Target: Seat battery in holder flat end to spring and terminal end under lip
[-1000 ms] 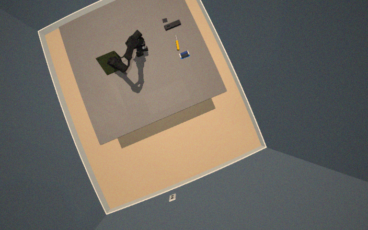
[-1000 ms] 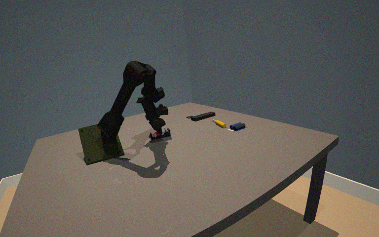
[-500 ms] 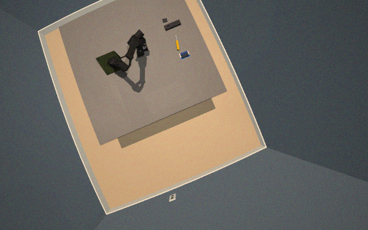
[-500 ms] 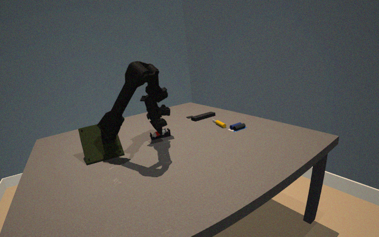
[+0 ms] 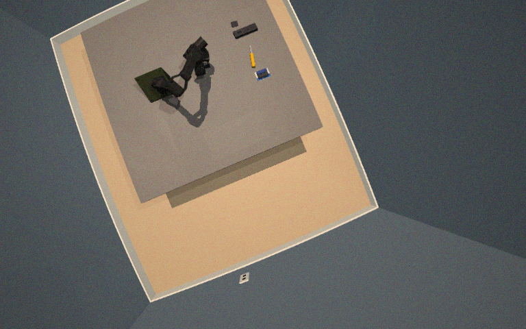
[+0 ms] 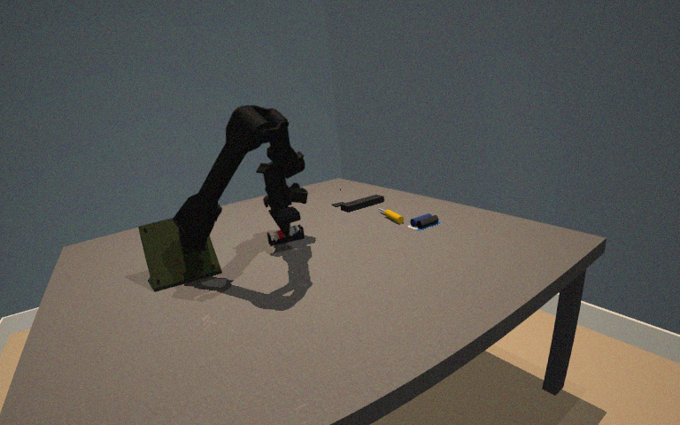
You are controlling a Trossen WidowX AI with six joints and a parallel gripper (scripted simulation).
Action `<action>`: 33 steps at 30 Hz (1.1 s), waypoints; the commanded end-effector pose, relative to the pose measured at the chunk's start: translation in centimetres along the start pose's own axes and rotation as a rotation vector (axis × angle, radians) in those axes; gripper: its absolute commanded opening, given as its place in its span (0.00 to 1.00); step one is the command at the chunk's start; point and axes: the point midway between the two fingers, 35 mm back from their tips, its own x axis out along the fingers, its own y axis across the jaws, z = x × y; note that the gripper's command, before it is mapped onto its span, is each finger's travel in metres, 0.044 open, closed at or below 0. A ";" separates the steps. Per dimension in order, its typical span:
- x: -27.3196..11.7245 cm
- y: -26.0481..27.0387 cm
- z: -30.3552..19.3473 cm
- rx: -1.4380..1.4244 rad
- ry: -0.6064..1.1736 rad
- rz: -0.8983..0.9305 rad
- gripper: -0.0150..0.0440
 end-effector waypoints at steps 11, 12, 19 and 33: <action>0.5 -0.5 -0.5 0.002 0.124 0.002 0.38; 0.5 -0.5 -0.5 0.002 0.131 0.003 0.38; 0.5 -0.6 -0.4 0.004 0.168 0.014 0.38; 0.5 -0.6 -0.3 0.004 0.161 0.021 0.38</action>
